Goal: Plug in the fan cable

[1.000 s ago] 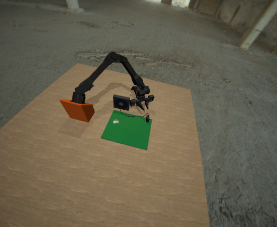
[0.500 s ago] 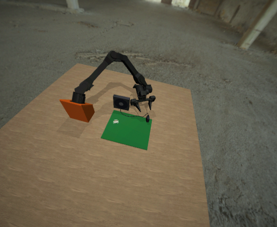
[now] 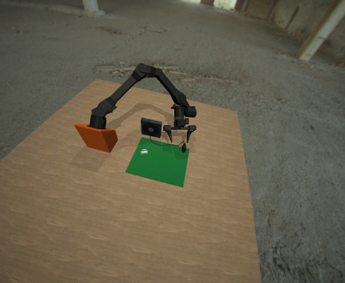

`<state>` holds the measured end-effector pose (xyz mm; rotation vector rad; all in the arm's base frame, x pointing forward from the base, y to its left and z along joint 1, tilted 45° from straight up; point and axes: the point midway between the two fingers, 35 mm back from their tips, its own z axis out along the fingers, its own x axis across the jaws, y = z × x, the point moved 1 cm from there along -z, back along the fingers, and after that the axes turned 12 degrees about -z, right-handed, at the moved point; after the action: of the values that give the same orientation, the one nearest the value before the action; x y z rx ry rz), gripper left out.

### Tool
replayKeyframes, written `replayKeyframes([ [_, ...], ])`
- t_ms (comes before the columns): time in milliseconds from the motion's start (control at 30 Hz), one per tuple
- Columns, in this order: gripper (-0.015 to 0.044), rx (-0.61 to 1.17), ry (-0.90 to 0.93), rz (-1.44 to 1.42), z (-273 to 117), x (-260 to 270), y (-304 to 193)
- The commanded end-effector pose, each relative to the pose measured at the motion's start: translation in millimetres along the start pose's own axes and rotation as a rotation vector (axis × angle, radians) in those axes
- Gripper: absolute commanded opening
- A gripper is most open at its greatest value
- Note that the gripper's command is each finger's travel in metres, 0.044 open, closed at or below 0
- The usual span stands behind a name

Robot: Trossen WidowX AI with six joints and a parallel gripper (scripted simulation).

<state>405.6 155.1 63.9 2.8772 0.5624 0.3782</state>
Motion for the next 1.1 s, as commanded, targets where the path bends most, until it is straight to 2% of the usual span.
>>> replayKeyframes([
  [0,0.0440,0.107,-0.029,0.013,3,-1,2],
  [533,0.0440,0.472,-0.069,0.097,2,-1,13],
  [1067,0.0440,0.836,-0.022,0.210,-17,6,34],
])
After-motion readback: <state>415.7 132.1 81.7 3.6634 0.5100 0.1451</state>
